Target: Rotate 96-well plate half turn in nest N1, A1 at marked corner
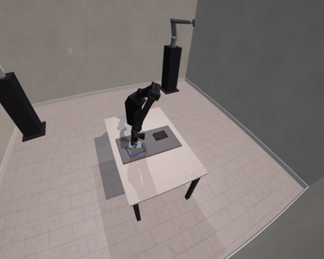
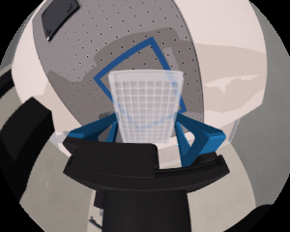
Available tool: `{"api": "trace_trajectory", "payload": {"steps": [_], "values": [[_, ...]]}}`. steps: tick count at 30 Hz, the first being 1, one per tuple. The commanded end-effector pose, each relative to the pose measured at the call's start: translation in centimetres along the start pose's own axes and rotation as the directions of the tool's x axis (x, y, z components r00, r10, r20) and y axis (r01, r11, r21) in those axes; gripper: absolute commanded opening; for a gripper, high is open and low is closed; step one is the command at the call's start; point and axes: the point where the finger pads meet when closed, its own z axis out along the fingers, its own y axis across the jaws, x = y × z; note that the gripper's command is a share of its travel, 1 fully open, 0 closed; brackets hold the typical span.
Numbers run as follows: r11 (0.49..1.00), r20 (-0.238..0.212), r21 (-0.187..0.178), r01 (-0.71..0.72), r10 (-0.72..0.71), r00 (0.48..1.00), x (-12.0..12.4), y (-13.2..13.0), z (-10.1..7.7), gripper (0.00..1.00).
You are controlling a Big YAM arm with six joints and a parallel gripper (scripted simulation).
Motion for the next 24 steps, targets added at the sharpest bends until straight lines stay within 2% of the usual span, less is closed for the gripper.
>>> {"api": "trace_trajectory", "payload": {"steps": [1,7,12,24], "values": [[0.999,0.001,-0.030,-0.014,0.014,1.000,-0.1,0.9,0.7,0.00],[1.000,0.003,-0.024,-0.010,0.010,1.000,-0.3,0.6,0.9,0.00],[1.000,0.006,-0.003,-0.001,0.001,1.000,-0.4,0.0,1.2,0.00],[1.000,0.005,-0.004,-0.001,0.001,1.000,-0.4,0.0,1.9,0.00]]}}
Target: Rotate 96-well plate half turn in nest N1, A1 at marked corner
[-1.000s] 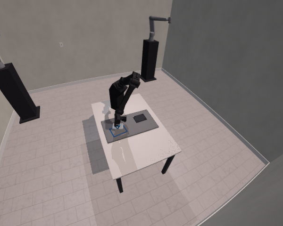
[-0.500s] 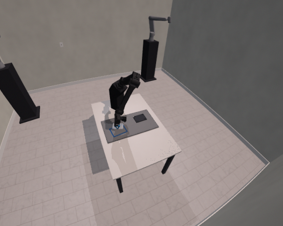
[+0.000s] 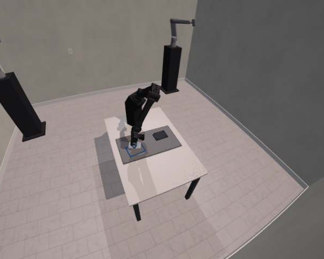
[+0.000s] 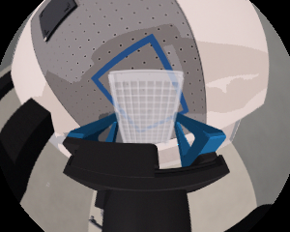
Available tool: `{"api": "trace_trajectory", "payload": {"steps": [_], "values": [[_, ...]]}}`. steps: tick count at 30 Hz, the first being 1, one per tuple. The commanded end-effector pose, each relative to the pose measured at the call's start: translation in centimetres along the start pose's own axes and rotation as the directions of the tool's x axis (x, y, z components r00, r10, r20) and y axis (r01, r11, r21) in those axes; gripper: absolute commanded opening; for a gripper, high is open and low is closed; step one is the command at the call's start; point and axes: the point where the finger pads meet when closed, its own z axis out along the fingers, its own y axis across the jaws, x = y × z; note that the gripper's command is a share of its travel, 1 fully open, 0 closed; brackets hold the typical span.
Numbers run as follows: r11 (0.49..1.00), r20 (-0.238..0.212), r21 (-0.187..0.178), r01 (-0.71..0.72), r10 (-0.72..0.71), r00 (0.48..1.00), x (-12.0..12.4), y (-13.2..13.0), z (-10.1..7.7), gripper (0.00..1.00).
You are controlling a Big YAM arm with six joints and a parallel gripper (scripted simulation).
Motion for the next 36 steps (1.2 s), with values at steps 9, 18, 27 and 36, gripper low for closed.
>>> {"api": "trace_trajectory", "payload": {"steps": [9,18,27,36], "values": [[1.000,0.006,-0.001,0.009,-0.009,1.000,-0.7,0.1,1.6,0.00],[1.000,0.006,-0.004,0.011,-0.011,1.000,-0.6,0.3,2.1,0.00],[1.000,0.006,-0.002,0.008,-0.008,1.000,-0.7,0.2,2.7,0.00],[1.000,0.006,-0.003,0.009,-0.009,1.000,-0.6,0.2,3.2,0.00]]}}
